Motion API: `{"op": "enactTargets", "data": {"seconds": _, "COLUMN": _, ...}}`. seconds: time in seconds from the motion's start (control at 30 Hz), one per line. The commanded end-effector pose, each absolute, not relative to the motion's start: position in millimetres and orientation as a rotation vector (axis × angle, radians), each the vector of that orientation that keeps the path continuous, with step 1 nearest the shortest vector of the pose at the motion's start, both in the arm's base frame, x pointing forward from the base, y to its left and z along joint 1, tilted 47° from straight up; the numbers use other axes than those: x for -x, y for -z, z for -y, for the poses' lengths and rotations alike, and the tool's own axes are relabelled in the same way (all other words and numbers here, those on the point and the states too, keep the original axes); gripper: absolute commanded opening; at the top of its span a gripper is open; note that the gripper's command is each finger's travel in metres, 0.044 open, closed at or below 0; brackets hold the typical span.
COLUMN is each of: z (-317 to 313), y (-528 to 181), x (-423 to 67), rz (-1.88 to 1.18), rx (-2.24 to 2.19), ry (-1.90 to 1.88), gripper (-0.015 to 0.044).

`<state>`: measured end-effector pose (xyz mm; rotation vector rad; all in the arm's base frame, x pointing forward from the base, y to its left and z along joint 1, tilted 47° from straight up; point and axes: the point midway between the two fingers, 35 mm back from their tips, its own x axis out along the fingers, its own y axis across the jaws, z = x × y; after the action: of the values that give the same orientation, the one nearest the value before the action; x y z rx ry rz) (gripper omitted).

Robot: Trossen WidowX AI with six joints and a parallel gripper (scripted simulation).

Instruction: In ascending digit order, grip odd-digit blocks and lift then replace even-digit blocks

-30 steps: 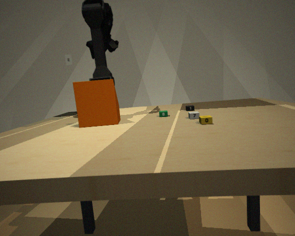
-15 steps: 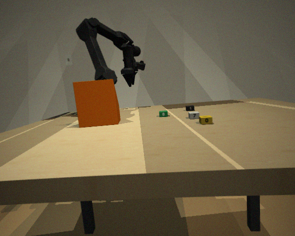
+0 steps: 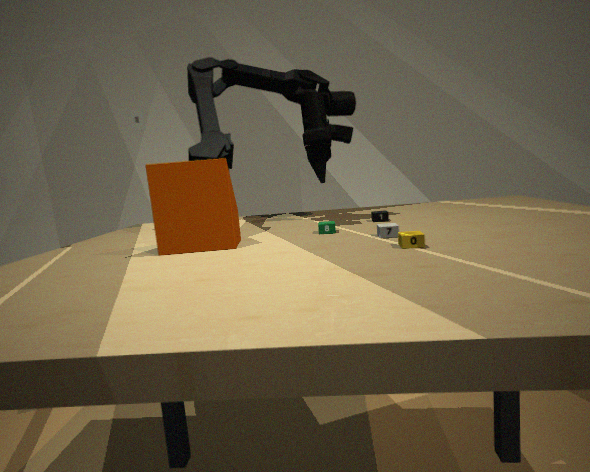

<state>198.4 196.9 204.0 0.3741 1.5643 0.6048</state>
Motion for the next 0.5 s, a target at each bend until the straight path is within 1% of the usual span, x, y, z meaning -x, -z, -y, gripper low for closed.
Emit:
{"op": "enactTargets", "data": {"seconds": 0.0, "z": -163.9, "y": -171.3, "x": -218.1, "rz": -1.602, "rx": -0.356, "ry": -0.598, "gripper": 0.0400}}
{"op": "enactTargets", "data": {"seconds": 0.2, "z": -102.6, "y": -123.0, "x": -234.3, "rz": -1.642, "rx": -0.381, "ry": -0.634, "gripper": 0.0400}}
{"op": "enactTargets", "data": {"seconds": 0.47, "z": -35.6, "y": -77.6, "x": -222.9, "rz": -1.620, "rx": -0.497, "ry": -0.740, "gripper": 0.0400}}
